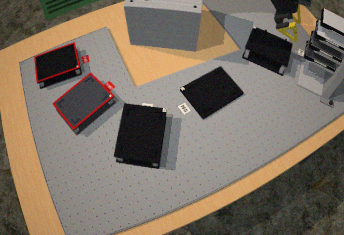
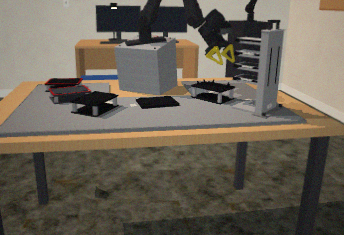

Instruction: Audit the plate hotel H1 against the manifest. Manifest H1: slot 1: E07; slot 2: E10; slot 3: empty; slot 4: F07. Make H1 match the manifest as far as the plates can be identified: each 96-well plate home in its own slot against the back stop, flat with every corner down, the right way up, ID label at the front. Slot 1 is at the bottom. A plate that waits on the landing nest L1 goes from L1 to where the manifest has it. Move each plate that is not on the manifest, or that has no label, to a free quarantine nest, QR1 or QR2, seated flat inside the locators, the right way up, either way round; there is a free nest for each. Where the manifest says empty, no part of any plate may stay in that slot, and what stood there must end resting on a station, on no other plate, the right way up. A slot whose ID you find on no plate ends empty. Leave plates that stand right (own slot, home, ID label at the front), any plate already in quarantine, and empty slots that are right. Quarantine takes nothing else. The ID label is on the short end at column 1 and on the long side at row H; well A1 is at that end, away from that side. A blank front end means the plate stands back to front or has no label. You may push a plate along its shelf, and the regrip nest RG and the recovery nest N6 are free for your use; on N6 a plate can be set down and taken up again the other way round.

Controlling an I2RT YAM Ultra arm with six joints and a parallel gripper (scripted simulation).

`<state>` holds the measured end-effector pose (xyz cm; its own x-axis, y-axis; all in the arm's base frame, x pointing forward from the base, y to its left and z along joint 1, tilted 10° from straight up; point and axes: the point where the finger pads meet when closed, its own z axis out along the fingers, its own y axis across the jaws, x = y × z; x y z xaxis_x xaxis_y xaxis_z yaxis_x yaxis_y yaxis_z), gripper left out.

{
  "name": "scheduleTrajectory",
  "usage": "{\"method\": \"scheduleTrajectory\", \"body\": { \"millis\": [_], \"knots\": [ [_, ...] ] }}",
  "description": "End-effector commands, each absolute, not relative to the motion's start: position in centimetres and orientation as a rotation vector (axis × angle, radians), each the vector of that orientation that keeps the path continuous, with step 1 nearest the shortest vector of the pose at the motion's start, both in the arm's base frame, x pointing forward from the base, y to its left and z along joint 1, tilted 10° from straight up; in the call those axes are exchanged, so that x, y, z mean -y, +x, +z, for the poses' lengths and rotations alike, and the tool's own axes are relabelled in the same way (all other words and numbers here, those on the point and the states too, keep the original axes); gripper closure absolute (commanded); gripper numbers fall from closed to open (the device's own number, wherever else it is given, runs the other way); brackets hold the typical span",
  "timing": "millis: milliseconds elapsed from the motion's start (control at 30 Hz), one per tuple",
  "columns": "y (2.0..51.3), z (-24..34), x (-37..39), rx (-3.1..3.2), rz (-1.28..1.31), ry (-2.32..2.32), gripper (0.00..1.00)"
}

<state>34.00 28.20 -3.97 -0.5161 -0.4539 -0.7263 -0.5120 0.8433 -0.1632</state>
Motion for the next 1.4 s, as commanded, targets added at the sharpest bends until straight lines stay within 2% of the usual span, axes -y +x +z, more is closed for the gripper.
{"method": "scheduleTrajectory", "body": {
  "millis": [0, 33, 1367],
  "knots": [
    [35.2, -1.6, -29.6, -2.135, 0.124, -0.681, 0.00],
    [34.4, -3.1, -28.8, -2.171, 0.104, -0.694, 0.00],
    [34.4, -3.1, -28.8, -2.171, 0.104, -0.694, 0.00]
  ]
}}
